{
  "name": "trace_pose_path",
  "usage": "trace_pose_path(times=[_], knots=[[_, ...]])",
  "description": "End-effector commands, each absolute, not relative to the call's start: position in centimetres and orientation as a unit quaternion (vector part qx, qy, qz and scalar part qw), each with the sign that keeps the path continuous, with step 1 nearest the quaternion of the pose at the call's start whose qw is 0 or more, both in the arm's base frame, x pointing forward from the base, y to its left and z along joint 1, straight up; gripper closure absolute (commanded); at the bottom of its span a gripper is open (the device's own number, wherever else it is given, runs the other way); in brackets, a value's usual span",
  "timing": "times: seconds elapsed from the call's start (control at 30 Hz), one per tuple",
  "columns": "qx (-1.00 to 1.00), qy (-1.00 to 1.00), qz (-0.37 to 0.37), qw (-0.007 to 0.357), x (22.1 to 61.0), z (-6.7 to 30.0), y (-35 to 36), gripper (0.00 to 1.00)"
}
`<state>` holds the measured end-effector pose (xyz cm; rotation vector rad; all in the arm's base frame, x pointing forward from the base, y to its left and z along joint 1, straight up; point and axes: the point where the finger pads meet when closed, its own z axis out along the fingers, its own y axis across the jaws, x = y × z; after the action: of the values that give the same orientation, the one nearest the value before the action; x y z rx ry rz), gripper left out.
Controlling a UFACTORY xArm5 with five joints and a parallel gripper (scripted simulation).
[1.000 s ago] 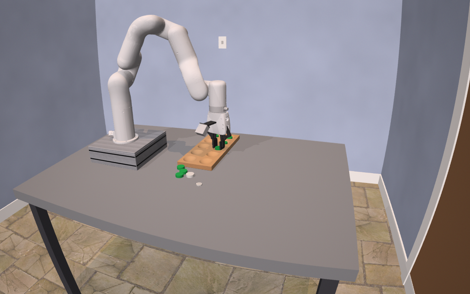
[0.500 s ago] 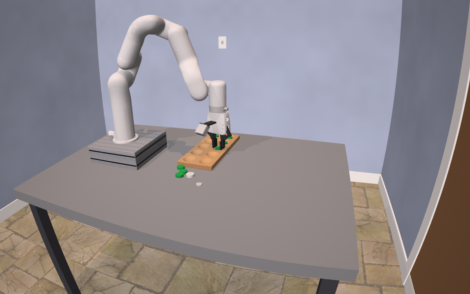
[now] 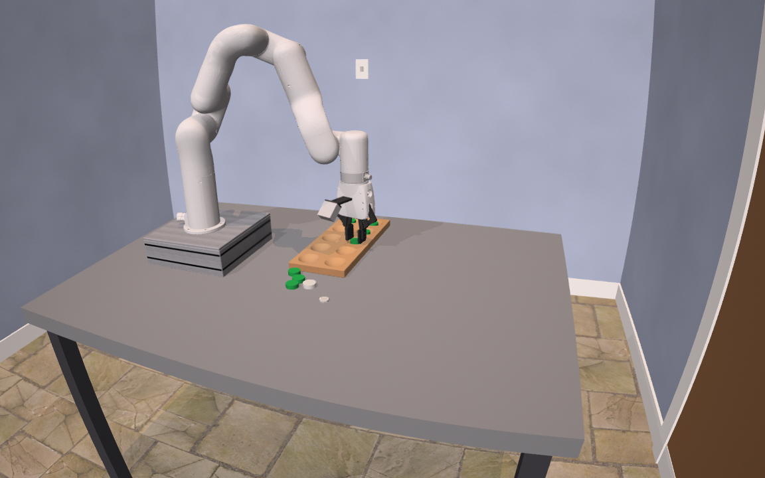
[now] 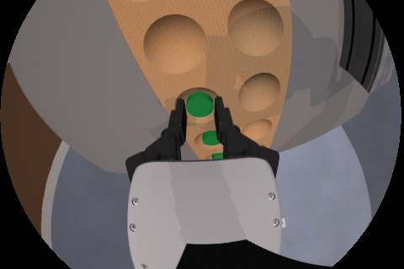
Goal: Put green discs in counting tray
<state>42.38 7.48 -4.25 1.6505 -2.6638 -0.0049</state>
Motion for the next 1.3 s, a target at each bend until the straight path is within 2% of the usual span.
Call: trace_pose_path(times=[0.0, 0.1, 0.2, 0.47, 0.63, 0.67, 1.27], knots=[[0.527, -0.850, -0.001, 0.002, 42.5, -4.1, 7.5, 0.63], [0.527, -0.850, -0.001, 0.002, 42.6, -3.3, 7.5, 0.63], [0.527, -0.850, -0.001, 0.002, 42.6, 0.0, 7.5, 0.63], [0.527, -0.850, -0.001, 0.002, 42.6, 5.4, 7.6, 0.63], [0.527, -0.850, -0.001, 0.002, 42.6, 5.8, 7.5, 0.63], [0.527, -0.850, -0.001, 0.002, 42.6, 5.8, 7.5, 0.53], [0.527, -0.850, -0.001, 0.002, 42.6, 5.8, 7.5, 0.53]])
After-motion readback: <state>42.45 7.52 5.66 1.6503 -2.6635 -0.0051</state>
